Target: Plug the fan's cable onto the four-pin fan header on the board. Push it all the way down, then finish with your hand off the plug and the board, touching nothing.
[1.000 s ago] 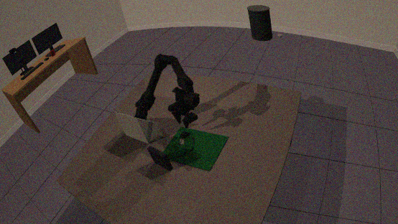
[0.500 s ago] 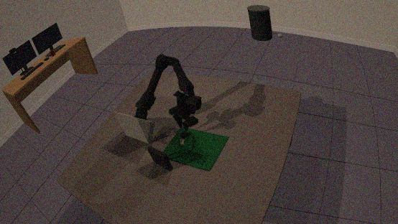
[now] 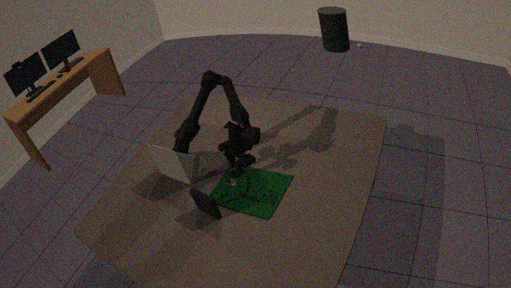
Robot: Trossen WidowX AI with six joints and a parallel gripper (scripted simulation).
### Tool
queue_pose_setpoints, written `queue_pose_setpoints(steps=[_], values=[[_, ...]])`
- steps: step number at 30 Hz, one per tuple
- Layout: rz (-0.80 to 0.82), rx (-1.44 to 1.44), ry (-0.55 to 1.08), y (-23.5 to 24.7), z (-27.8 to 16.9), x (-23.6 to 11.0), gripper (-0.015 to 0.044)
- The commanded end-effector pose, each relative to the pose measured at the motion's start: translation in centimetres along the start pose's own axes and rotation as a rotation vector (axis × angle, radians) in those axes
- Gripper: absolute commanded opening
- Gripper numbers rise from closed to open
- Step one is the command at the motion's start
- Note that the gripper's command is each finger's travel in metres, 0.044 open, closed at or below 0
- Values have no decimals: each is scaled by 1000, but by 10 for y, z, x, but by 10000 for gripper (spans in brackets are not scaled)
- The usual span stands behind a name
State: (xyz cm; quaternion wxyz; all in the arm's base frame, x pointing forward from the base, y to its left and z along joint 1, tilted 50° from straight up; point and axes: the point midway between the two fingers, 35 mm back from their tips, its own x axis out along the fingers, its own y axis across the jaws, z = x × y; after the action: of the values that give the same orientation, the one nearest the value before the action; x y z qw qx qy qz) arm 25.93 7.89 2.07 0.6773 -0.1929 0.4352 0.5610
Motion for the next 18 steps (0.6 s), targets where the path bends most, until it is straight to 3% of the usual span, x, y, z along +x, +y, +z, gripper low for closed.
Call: queue_pose_setpoints(steps=[1, 14, 18], values=[[3, 4, -5, 1, 2, 6, 210], [4, 4, -7, 2, 6, 23, 210], [2, 0, -2, 1, 5, 21, 105]])
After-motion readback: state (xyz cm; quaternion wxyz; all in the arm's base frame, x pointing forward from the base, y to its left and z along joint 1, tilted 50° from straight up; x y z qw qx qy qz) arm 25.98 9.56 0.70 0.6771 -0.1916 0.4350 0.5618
